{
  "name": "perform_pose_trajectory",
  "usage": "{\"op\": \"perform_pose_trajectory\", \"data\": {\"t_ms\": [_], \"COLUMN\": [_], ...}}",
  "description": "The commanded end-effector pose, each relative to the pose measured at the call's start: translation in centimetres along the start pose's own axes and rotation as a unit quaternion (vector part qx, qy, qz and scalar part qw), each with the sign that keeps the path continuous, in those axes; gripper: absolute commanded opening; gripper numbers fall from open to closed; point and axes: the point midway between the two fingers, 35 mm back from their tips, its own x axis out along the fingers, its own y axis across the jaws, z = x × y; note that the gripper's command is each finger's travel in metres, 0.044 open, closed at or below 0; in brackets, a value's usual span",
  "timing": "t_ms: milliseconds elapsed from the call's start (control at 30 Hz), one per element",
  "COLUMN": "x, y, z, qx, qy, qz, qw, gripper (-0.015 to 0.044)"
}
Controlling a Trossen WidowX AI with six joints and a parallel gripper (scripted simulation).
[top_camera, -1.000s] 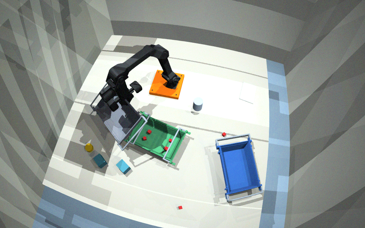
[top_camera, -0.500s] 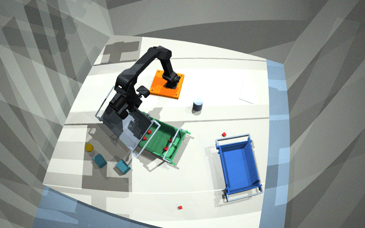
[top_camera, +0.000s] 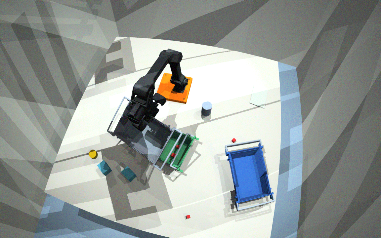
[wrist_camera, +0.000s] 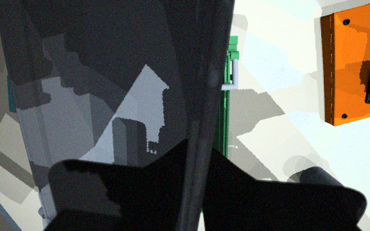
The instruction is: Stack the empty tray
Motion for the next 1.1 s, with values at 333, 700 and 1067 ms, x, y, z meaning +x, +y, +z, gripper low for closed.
{"op": "perform_pose_trajectory", "data": {"t_ms": [333, 700, 1067], "x": [-0.5, -0.5, -0.5], "y": [-1.6, -2.1, -2.1], "z": [-5.3, -6.6, -6.6], "qx": [-0.058, -0.073, -0.073], "qy": [0.006, 0.007, 0.007], "qz": [0.010, 0.009, 0.009], "qw": [0.998, 0.997, 0.997], "gripper": [0.0000, 0.0000, 0.0000]}}
